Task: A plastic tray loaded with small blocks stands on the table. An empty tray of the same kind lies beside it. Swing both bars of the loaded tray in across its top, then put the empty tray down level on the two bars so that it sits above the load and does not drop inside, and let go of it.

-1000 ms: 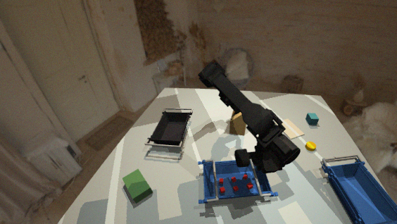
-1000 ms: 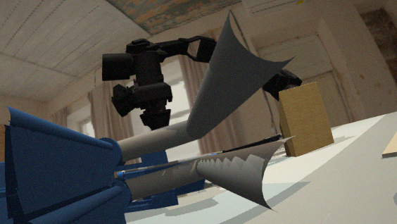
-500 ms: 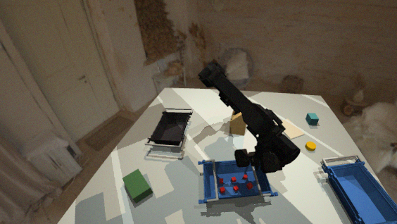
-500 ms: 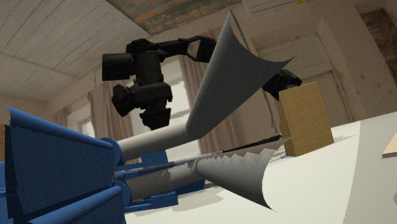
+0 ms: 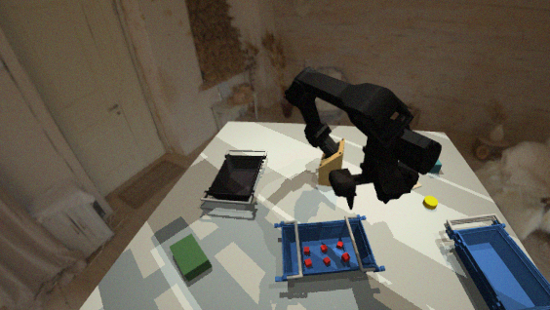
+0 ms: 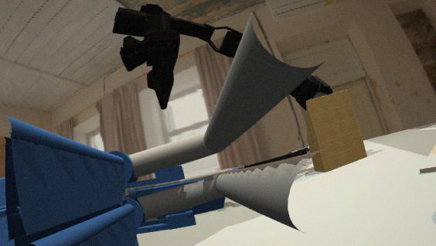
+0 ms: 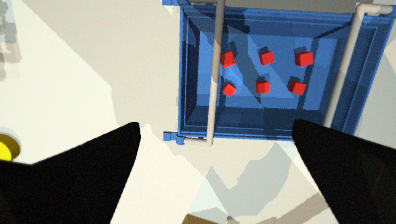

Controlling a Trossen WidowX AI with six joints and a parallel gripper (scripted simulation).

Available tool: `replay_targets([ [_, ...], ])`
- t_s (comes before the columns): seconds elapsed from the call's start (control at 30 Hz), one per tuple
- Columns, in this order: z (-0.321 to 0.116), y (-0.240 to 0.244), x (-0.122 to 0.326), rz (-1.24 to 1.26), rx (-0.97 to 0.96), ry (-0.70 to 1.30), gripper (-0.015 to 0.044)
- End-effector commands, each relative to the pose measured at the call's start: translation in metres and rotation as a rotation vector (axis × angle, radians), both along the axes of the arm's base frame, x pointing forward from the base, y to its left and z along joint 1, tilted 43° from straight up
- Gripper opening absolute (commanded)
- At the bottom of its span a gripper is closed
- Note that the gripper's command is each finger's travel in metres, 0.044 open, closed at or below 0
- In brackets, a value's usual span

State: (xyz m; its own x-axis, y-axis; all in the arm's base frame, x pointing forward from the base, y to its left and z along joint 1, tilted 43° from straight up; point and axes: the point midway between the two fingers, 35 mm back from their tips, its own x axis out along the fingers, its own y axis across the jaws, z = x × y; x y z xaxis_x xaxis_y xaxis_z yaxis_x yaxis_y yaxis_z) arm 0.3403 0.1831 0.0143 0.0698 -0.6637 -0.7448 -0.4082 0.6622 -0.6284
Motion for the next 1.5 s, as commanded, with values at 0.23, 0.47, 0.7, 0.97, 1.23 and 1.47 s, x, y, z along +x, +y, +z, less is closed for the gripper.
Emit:
replay_targets([
  [0.23,0.062,-0.096,0.021,-0.511,0.121,-0.381,0.0440],
  [0.47,0.121,-0.207,-0.001,-1.105,0.201,-0.838,0.0440],
  [0.7,0.161,-0.297,-0.066,-1.680,0.227,-1.335,0.0440],
  [0.97,0.182,-0.357,-0.166,-2.255,0.214,-1.988,0.0440],
  [1.23,0.183,-0.369,-0.210,-2.451,0.204,-2.314,0.0440],
  [1.47,0.180,-0.372,-0.209,-2.453,0.202,-2.313,0.0440],
])
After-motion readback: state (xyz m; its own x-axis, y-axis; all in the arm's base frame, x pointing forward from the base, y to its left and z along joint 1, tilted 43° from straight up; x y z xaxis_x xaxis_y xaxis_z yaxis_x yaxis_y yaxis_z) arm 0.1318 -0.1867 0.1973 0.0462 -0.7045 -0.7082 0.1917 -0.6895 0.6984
